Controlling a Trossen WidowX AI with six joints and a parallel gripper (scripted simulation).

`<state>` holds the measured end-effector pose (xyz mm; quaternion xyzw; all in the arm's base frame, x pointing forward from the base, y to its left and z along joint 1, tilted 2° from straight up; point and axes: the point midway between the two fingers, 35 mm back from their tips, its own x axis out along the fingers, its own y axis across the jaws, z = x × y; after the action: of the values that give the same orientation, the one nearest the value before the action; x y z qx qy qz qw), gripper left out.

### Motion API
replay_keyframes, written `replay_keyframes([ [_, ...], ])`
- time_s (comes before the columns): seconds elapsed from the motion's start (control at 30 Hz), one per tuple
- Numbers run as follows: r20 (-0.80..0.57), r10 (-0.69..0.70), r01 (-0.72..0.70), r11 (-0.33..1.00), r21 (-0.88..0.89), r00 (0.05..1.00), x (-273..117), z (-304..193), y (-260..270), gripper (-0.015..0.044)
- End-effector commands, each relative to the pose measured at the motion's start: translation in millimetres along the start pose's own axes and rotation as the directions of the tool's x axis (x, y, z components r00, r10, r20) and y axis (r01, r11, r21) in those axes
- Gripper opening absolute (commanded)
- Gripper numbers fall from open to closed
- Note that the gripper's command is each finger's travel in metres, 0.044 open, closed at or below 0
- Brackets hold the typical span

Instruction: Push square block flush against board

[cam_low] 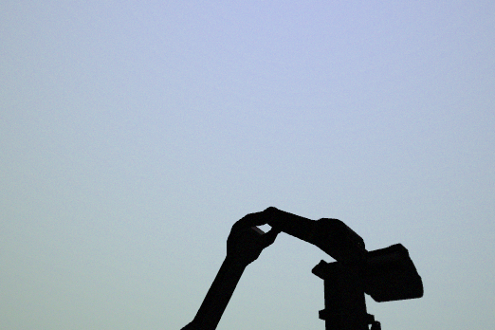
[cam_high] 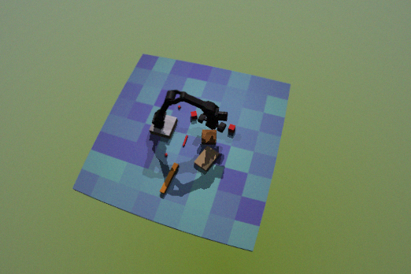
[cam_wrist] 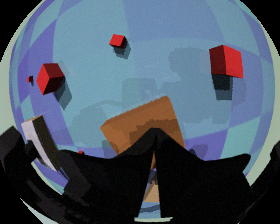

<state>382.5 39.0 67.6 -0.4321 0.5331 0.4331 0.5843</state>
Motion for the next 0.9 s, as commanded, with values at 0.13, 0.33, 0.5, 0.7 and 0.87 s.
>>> replay_keyframes([
  [0.13,-0.004,0.005,-0.006,0.964,-0.267,1.0,1.5,25.2,3.7,0.0],
  [0.33,-0.003,0.008,-0.008,0.9,-0.436,1.0,2.1,42.4,7.4,0.0],
  [0.5,-0.003,0.008,-0.008,0.898,-0.441,1.0,5.2,43.0,7.4,0.0],
  [0.7,-0.003,0.009,-0.009,0.898,-0.441,1.0,57.4,42.6,8.2,0.0],
  [0.87,-0.003,0.009,-0.009,0.898,-0.441,1.0,57.4,41.3,7.3,0.0],
])
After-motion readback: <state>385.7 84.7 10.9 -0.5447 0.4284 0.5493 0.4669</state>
